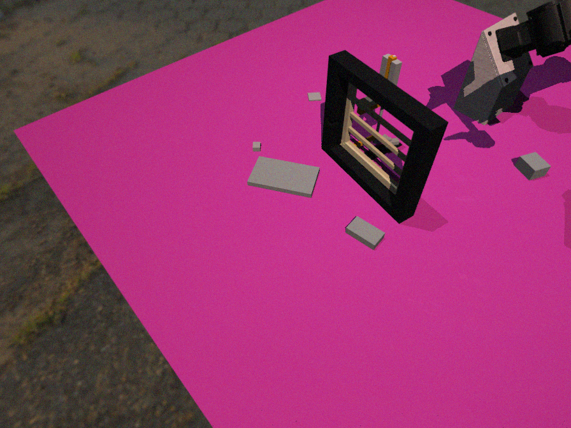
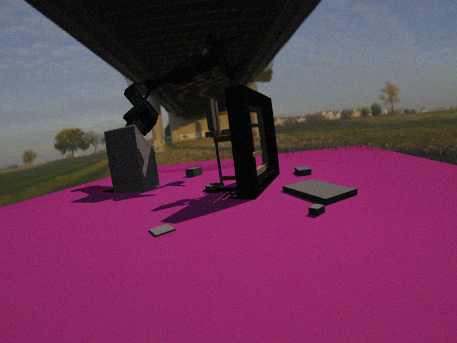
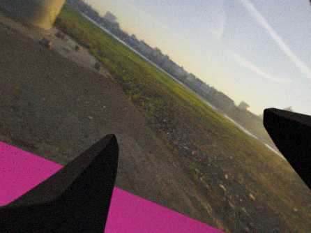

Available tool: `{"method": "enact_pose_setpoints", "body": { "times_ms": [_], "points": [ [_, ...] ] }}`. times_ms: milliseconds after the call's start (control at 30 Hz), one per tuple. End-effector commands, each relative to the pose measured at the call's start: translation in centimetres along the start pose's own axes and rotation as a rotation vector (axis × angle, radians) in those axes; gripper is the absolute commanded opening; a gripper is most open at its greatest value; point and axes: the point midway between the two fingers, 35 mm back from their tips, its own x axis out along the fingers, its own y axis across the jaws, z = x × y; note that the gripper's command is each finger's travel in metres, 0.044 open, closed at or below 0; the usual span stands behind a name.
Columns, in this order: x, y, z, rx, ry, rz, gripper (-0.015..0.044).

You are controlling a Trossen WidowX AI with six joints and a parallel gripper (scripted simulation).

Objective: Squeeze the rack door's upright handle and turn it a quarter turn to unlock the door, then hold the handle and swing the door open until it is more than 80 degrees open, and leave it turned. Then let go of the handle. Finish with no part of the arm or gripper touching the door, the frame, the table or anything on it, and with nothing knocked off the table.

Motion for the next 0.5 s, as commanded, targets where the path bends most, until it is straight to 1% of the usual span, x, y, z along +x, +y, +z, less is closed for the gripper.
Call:
{"method": "enact_pose_setpoints", "body": {
  "times_ms": [0, 100, 133, 467],
  "points": [
    [0.1, 0.0, -0.1, -0.002, 0.004, 0.000, 0.0374],
    [0.9, -0.2, -1.2, -0.024, 0.066, 0.003, 0.0295],
    [1.2, -0.3, -1.6, -0.033, 0.092, 0.005, 0.0280],
    [3.8, -1.7, -6.6, -0.103, 0.350, 0.023, 0.0280]
  ]
}}
